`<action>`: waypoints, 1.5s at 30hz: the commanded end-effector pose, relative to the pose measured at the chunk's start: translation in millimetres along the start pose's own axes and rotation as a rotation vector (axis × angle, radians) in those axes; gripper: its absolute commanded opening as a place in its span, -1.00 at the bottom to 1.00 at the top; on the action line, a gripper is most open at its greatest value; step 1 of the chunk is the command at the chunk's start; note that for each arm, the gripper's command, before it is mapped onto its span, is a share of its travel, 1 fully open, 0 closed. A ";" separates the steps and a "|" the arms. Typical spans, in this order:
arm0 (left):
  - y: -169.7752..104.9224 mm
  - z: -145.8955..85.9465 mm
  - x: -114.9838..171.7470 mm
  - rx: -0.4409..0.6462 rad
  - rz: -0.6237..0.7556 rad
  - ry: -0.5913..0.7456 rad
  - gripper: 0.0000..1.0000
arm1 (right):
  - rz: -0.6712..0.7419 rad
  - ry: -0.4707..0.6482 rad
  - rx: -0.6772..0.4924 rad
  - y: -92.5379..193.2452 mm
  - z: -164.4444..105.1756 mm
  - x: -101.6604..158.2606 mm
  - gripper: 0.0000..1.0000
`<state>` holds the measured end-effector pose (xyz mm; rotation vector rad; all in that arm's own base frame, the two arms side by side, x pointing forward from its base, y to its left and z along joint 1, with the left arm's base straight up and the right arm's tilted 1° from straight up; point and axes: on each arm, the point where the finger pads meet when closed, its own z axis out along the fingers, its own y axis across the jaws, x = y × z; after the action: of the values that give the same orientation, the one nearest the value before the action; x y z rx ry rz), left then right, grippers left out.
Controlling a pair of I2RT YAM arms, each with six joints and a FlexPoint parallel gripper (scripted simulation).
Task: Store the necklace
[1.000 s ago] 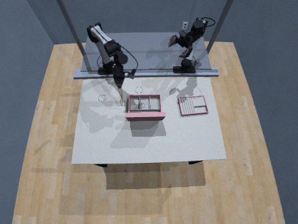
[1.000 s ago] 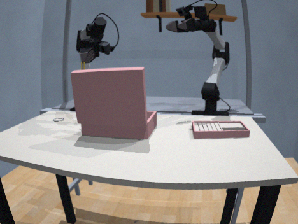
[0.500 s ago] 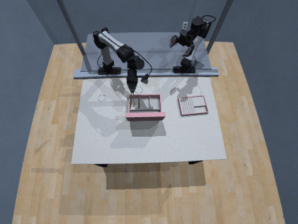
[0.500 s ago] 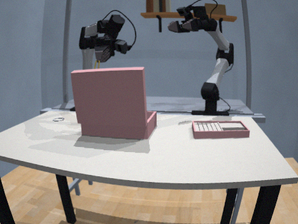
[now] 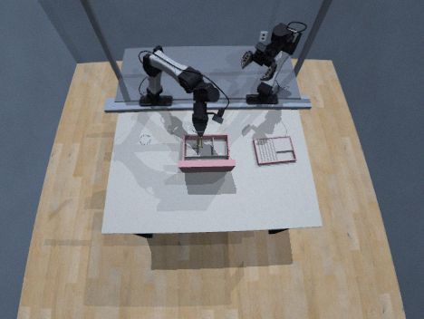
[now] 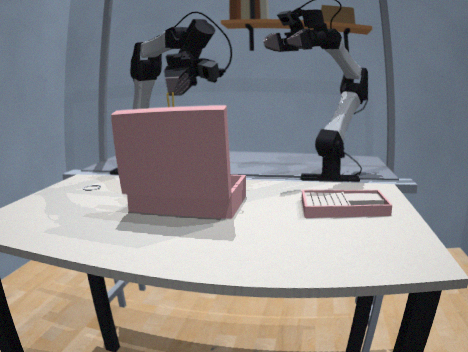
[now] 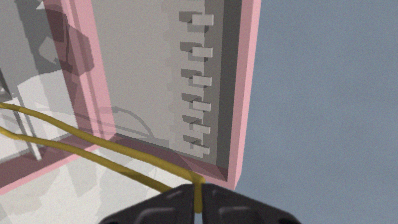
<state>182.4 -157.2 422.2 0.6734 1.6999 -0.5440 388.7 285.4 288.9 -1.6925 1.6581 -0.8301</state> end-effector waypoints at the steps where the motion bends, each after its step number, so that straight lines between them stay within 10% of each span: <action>1: 1.7 -3.8 -1.7 -0.017 -0.012 0.008 1.00 | 0.007 0.005 0.007 -7.3 -5.3 -10.2 -1.00; 45: 8.9 -1.3 2.1 -0.056 -0.015 0.016 1.00 | 0.046 -0.045 0.056 -30.8 -4.2 -48.1 -1.00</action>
<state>188.0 -149.3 417.5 0.6286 1.7332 -0.4979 407.2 328.6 291.9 -1.6843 1.6584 -0.8288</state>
